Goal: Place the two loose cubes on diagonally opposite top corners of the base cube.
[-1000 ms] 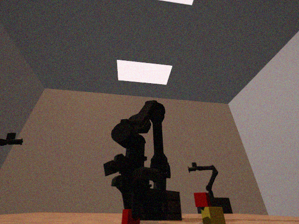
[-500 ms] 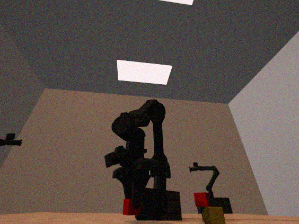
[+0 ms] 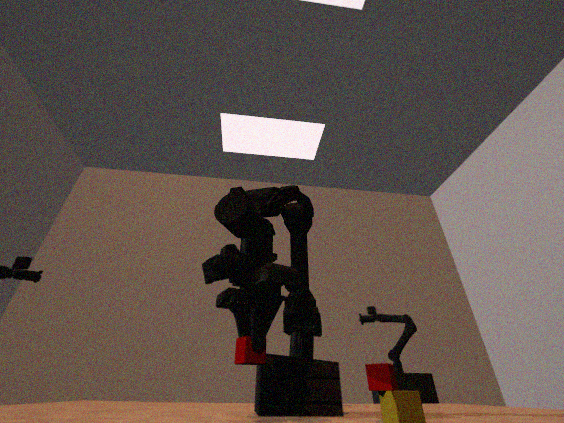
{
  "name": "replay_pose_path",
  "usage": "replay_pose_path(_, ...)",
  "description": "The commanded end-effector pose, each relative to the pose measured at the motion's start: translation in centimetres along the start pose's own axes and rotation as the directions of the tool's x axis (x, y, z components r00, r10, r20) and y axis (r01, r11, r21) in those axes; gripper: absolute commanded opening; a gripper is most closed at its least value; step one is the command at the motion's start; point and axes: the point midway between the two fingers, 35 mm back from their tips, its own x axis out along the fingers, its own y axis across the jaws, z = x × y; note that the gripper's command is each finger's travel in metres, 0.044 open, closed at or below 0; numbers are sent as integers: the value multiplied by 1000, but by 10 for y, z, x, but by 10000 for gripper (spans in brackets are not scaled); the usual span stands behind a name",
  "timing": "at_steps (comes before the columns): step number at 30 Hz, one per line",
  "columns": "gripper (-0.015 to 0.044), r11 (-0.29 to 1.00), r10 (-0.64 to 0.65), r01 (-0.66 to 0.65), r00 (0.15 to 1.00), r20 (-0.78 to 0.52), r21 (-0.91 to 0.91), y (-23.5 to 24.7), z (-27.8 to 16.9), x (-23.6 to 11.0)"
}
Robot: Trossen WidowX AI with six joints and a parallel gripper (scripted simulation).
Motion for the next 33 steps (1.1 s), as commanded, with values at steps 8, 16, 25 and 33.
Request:
replay_pose_path(8,105,1000,13,-12,1000,14,-5,-1,-1,-37)
replay_pose_path(16,105,994,13,-11,1000,14,-105,8,-9,-39)
replay_pose_path(25,105,935,13,-8,1000,13,-354,29,-30,-38)
replay_pose_path(33,105,830,15,-5,1000,13,-557,46,-51,-38)
